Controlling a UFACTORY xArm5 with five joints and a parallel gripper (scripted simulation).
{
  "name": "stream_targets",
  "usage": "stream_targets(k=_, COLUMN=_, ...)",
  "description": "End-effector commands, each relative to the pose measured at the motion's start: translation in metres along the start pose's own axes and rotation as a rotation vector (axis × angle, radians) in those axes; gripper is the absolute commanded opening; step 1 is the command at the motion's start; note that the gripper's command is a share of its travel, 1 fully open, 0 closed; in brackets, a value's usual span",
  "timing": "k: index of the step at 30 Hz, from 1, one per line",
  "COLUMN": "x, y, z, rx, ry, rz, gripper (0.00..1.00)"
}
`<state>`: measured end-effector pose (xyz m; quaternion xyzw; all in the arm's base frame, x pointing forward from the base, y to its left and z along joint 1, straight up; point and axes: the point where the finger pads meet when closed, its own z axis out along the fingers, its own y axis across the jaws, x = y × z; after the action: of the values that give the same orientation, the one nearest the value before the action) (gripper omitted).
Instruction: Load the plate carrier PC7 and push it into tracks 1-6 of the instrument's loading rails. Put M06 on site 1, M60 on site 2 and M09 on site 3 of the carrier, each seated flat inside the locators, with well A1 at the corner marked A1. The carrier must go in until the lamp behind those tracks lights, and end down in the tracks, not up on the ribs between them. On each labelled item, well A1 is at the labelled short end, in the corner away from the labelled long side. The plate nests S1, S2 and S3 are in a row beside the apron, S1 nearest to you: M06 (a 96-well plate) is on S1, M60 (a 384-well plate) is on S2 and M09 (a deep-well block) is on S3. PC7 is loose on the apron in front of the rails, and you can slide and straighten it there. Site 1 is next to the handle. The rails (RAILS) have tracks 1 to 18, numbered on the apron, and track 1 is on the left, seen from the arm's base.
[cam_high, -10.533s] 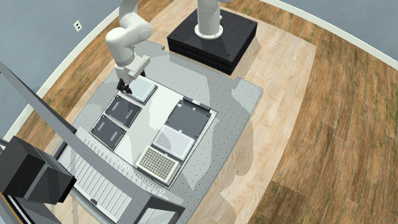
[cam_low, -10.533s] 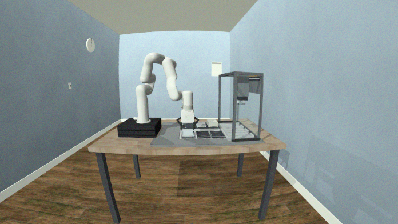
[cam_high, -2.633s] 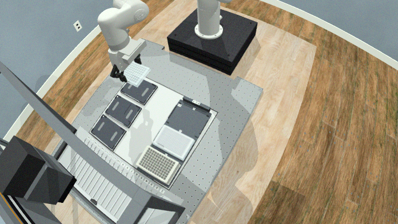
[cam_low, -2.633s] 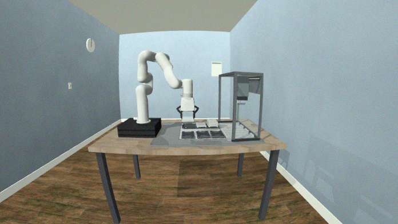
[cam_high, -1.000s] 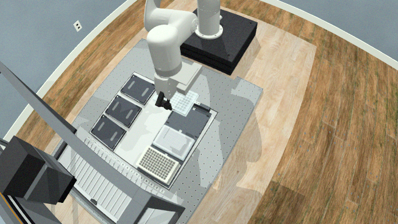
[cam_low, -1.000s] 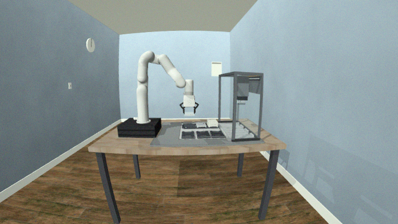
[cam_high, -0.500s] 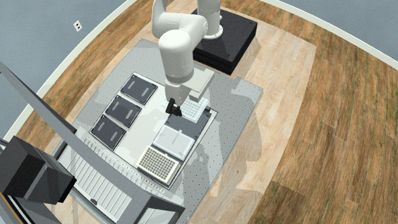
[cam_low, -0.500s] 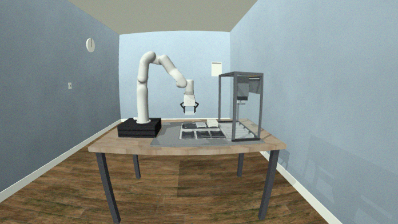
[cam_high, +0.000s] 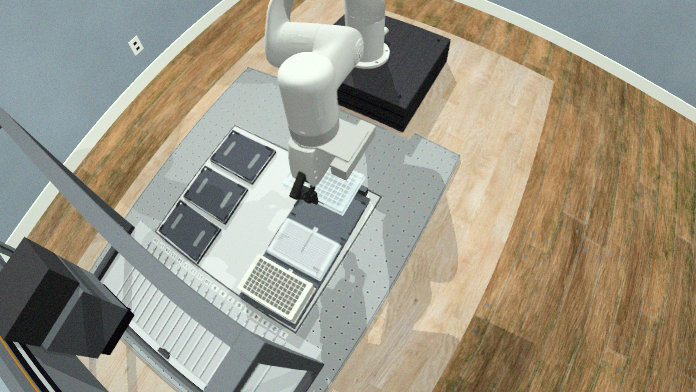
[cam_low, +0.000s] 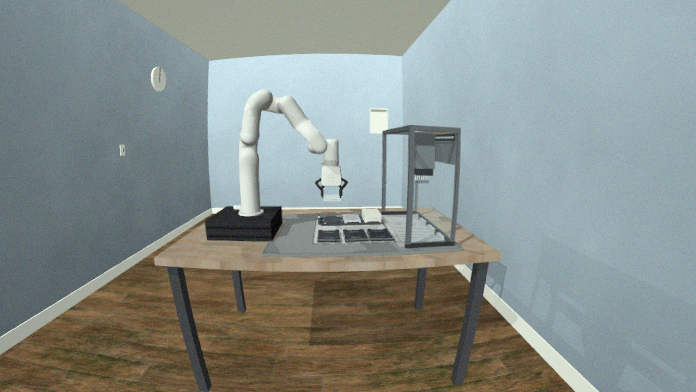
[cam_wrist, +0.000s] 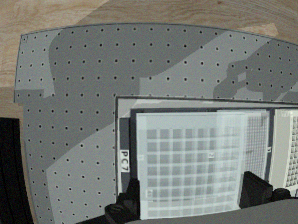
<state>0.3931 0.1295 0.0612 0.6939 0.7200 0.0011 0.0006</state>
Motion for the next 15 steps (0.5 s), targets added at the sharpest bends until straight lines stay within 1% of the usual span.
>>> stream_targets(k=1, x=0.0, y=0.001, z=0.004, rx=-0.002, ry=0.006, rz=0.0, gripper=0.0)
stream_targets(k=13, x=0.0, y=0.001, z=0.024, rx=-0.002, ry=0.006, rz=0.0, gripper=0.0)
stream_targets(k=15, x=0.0, y=0.001, z=0.024, rx=-0.002, ry=0.006, rz=0.0, gripper=0.0)
